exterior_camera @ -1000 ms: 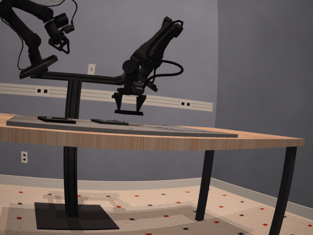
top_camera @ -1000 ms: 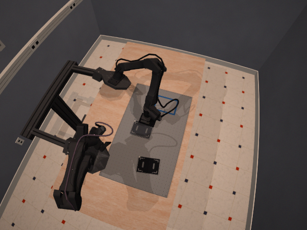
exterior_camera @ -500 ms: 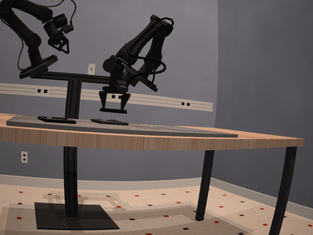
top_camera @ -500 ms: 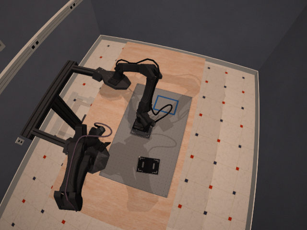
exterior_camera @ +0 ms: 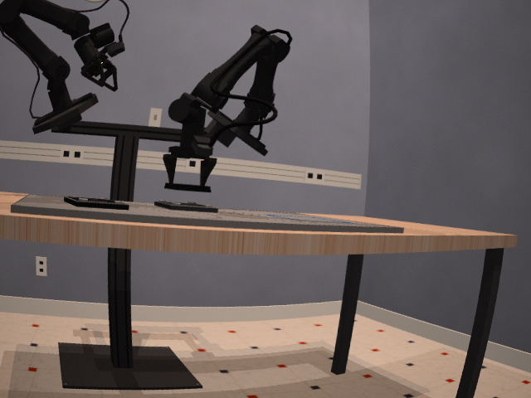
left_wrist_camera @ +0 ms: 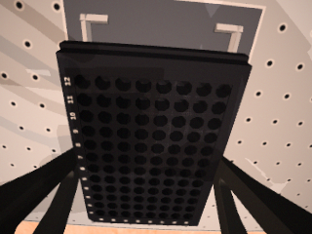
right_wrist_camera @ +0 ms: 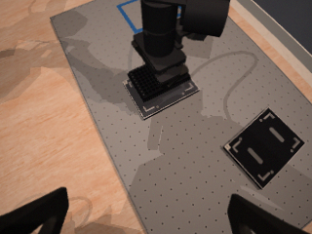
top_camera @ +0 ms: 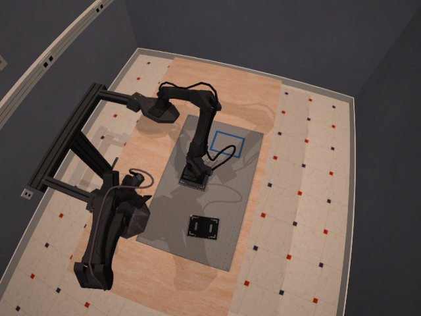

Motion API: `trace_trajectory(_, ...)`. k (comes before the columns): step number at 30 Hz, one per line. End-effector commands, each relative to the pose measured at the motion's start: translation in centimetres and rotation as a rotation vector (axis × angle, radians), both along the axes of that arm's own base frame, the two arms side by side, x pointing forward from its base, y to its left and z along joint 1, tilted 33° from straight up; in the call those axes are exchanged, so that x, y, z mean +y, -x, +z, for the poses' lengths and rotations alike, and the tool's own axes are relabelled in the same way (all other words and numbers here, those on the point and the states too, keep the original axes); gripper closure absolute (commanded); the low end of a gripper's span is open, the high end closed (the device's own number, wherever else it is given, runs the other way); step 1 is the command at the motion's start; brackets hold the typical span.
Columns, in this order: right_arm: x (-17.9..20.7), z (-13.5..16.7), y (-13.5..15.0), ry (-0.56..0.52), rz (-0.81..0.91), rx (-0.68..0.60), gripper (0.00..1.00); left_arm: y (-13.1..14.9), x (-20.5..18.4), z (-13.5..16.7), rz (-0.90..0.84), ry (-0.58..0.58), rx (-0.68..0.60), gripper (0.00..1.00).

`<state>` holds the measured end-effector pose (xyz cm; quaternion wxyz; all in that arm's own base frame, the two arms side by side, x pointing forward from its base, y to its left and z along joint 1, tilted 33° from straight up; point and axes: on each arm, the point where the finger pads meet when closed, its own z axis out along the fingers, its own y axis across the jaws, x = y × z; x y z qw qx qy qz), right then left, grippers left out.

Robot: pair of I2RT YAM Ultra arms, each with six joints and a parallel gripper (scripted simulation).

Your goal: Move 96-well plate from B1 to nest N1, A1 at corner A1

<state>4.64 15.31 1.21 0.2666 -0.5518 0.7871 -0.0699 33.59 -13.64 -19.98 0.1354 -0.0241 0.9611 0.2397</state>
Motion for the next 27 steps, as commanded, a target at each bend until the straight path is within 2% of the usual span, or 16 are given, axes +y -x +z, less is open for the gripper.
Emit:
trace_trajectory(1,0.5,0.6,0.0,-0.031,0.007,-0.016,0.0,-1.9,-1.9,0.3,-0.028,0.024,-0.052,0.21)
trace_trajectory(5,0.5,0.6,0.0,-0.031,0.007,-0.016,0.0,-1.2,-0.6,-0.5,-0.003,-0.003,-0.018,0.21)
trace_trajectory(14,0.5,0.6,0.0,-0.031,0.007,-0.016,0.0,-1.2,-0.9,-0.4,-0.007,0.01,-0.022,0.21)
trace_trajectory(15,0.5,0.6,0.0,-0.031,0.007,-0.016,0.0,-1.9,-1.3,-0.2,-0.015,0.017,-0.045,0.21)
trace_trajectory(19,0.5,0.6,0.0,-0.031,0.007,-0.016,0.0,-2.1,-1.4,-0.2,-0.019,0.02,-0.05,0.21)
trace_trajectory(27,0.5,0.6,0.0,-0.031,0.007,-0.016,0.0,-1.9,-0.7,-1.4,-0.028,0.014,-0.047,0.21)
